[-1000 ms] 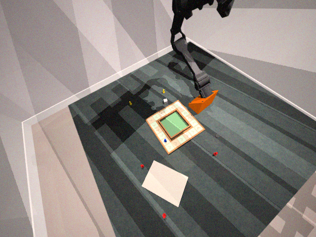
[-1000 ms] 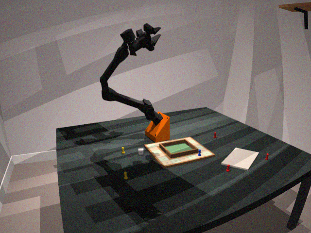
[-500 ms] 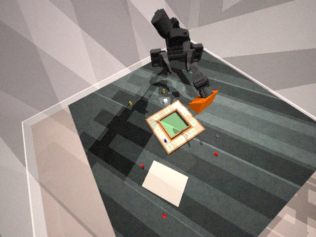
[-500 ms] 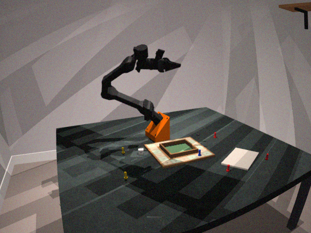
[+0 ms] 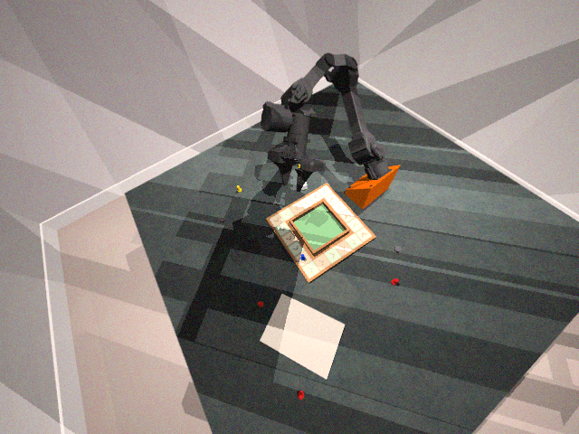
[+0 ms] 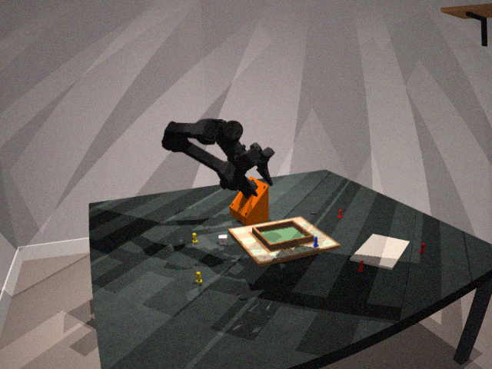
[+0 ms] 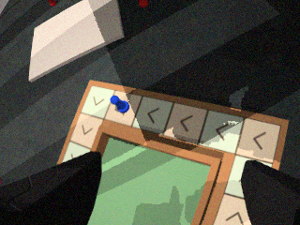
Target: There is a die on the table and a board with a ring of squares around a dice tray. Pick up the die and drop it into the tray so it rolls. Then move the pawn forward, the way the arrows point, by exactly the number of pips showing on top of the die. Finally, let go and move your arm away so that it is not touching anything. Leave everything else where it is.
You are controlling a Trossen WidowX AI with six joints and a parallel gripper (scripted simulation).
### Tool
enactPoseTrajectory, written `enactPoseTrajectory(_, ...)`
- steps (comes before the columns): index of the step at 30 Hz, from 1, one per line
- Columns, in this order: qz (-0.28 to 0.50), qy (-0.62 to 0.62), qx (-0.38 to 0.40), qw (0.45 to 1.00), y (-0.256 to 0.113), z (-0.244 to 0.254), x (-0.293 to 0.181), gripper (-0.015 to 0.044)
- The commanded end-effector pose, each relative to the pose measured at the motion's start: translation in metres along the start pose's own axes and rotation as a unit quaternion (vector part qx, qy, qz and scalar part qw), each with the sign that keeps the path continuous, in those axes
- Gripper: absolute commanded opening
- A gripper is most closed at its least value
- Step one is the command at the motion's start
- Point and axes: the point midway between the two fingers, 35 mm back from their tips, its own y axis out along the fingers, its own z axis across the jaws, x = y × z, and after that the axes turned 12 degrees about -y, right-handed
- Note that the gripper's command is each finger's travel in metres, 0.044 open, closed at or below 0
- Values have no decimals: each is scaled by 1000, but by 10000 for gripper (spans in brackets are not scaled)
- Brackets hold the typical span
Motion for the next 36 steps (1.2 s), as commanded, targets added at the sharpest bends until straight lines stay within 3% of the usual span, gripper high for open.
enactPoseTrajectory(1,90,71,-53,992,18,-23,-49,275)
enactPoseTrajectory(10,282,219,-196,914,20,-67,-169,275)
enactPoseTrajectory(36,285,221,-198,911,45,-79,-191,275)
